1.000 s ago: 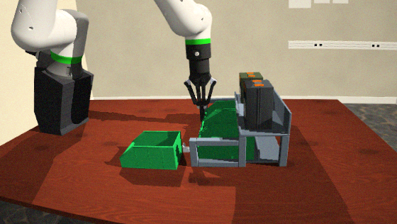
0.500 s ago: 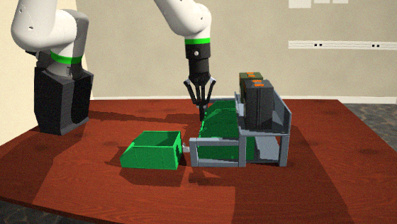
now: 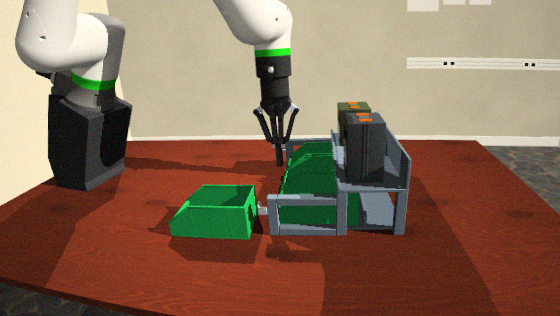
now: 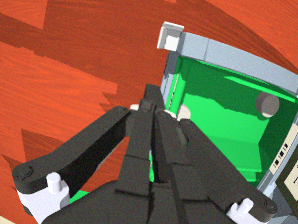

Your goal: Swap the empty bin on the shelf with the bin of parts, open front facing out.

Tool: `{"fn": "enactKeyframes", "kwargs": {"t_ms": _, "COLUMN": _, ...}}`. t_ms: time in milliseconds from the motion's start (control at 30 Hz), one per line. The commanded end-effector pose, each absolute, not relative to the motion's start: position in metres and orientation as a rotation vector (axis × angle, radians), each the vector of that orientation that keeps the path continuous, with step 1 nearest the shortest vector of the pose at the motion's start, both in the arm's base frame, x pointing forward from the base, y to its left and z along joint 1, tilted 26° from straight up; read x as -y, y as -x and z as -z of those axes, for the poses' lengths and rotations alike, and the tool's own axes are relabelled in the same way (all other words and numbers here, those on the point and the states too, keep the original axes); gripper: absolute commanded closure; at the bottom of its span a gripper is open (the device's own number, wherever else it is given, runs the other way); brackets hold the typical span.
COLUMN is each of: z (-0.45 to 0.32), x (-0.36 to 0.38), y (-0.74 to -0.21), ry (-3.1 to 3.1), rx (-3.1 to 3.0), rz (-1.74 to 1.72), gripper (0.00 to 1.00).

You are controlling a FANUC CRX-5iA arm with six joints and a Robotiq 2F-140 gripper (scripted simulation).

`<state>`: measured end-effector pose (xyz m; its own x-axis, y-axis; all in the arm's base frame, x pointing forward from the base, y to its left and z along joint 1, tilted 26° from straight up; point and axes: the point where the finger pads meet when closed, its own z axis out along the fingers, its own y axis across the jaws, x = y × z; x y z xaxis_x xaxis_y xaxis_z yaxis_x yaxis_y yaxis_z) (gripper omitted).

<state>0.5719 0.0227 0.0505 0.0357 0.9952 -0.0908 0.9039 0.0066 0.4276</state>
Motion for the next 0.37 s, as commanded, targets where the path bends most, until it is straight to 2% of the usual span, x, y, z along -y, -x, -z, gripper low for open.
{"fn": "enactKeyframes", "kwargs": {"t_ms": 0, "z": -0.0523, "x": -0.0229, "y": -0.5697, "ry": -1.952, "rx": -1.922, "rz": -0.341, "gripper": 0.90}}
{"fn": "enactKeyframes", "kwargs": {"t_ms": 333, "z": -0.0561, "x": -0.0234, "y": -0.5658, "ry": -1.952, "rx": -1.922, "rz": -0.341, "gripper": 0.90}}
